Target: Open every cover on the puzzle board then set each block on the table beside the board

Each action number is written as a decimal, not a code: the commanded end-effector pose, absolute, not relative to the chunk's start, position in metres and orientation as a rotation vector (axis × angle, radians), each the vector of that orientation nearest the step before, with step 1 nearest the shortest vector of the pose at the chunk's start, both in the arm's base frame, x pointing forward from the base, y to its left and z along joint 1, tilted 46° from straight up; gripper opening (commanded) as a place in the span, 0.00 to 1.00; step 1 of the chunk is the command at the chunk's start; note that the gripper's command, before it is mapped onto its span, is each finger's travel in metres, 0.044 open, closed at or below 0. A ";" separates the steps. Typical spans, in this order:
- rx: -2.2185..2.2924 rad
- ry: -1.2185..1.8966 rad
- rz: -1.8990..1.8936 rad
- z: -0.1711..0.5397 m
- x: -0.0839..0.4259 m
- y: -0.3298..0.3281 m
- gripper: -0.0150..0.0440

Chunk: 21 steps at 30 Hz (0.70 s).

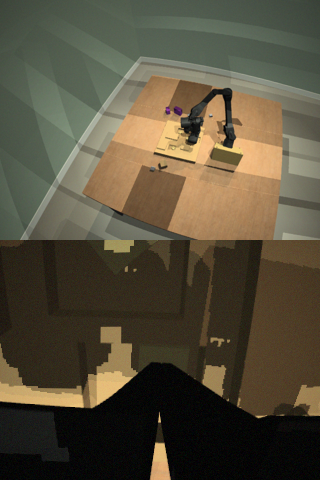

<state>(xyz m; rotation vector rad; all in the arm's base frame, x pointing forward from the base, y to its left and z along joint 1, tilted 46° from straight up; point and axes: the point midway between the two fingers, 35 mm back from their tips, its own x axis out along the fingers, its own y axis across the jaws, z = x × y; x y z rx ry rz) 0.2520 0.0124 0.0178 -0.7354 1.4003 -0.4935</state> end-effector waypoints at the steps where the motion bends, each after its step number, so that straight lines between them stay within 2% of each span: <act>1: -0.739 1.400 -0.495 0.015 0.248 0.012 0.25; 21: -0.737 1.400 -0.496 0.009 0.236 0.014 0.25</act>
